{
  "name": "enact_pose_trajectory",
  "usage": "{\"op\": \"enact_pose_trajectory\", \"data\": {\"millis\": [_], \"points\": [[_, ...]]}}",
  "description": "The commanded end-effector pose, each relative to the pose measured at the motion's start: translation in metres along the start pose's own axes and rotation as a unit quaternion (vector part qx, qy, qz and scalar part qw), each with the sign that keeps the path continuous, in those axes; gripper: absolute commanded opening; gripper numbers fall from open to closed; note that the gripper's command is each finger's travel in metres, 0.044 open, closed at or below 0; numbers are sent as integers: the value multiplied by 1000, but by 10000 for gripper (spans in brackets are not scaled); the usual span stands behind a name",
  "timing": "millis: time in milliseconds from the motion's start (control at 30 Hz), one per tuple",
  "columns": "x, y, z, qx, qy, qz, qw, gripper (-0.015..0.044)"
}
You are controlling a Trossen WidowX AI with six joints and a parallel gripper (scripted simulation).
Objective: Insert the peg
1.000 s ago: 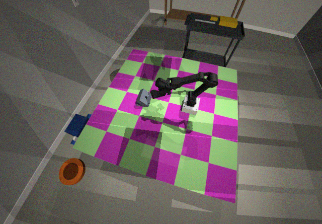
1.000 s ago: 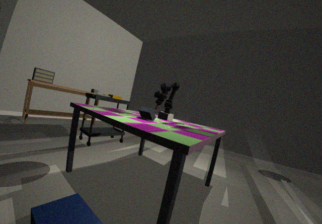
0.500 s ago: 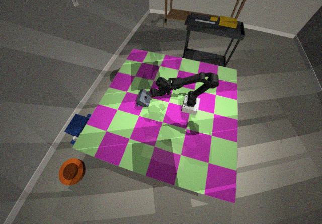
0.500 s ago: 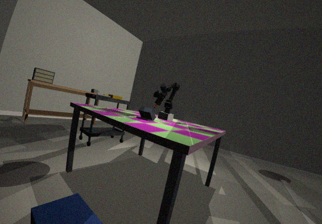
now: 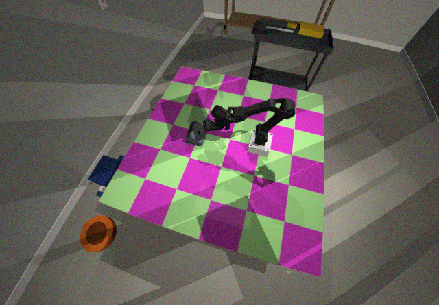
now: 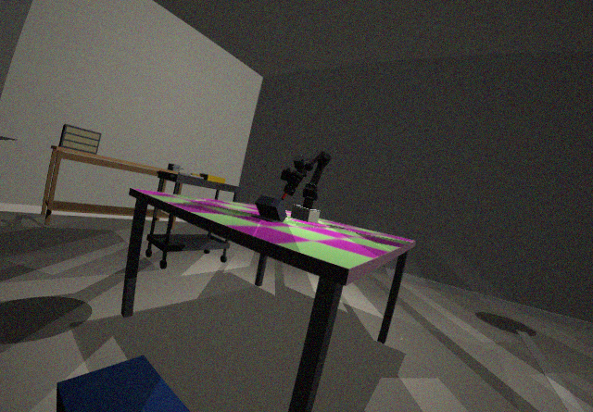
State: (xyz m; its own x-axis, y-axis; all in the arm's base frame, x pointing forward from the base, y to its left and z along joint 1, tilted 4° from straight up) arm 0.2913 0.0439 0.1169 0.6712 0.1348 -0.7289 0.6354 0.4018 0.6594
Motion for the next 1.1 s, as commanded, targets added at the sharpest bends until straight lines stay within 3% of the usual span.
{"op": "enact_pose_trajectory", "data": {"millis": [0,1067], "points": [[6,-3,1,8,-4,-2,1000,0],[31,-6,8,23,-21,23,999,0]]}}
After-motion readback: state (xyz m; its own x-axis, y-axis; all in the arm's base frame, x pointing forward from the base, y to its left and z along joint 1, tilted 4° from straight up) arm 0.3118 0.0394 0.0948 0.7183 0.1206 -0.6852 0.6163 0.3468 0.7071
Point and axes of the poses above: the point midway between the two fingers, 35 mm back from their tips, its own x axis out along the fingers, its own y axis across the jaws, z = x × y, the point moved 3 cm from there along -x, back along the fingers, and after that the axes turned 12 degrees about x, right-handed, at the moved point
